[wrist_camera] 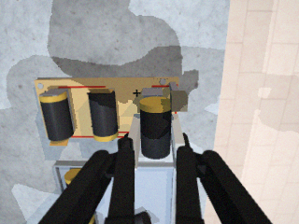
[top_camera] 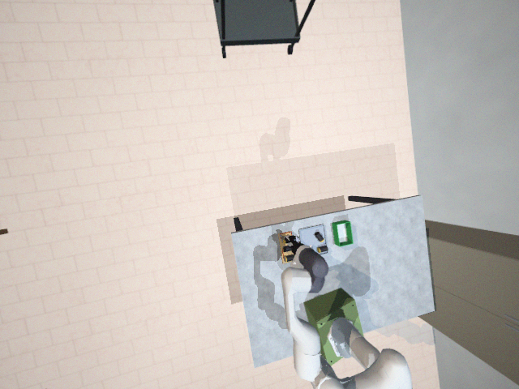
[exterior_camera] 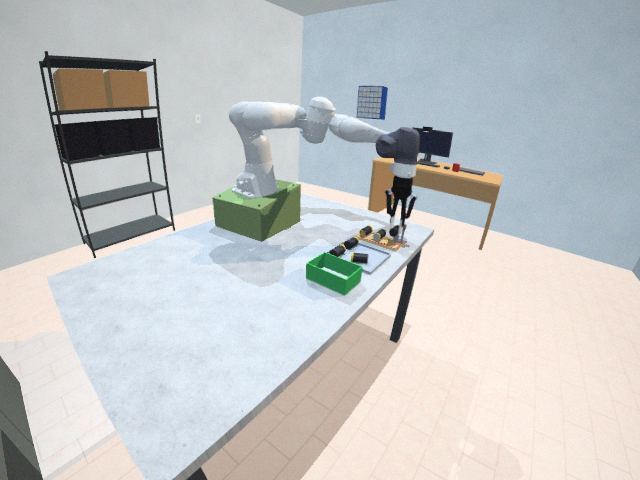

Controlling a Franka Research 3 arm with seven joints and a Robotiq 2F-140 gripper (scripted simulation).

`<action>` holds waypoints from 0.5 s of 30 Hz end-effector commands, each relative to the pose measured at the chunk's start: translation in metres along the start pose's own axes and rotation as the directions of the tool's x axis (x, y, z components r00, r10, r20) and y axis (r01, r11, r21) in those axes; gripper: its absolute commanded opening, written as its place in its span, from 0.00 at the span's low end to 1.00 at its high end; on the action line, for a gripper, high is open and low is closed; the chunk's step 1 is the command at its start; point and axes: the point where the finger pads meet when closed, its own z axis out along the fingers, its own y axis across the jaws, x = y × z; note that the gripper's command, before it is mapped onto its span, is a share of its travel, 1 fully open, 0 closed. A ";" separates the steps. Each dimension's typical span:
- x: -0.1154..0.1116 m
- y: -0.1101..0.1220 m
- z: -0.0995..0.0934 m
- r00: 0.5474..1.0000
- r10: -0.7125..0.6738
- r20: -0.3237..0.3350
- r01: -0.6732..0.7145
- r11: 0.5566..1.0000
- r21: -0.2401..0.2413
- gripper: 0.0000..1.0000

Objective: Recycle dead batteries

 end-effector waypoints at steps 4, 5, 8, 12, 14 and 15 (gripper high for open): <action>-0.001 -0.002 -0.004 1.000 0.000 0.003 0.000 1.000 0.008 0.16; -0.001 -0.002 -0.004 1.000 0.000 0.003 0.000 1.000 0.008 0.16; -0.001 -0.002 -0.017 1.000 0.000 0.003 0.000 1.000 0.008 0.16; -0.001 -0.002 -0.061 1.000 0.000 0.003 0.000 1.000 0.008 0.16; -0.001 -0.002 -0.066 1.000 0.000 0.003 0.000 1.000 0.008 0.16; -0.001 -0.002 -0.066 1.000 0.000 0.003 0.000 1.000 0.008 0.16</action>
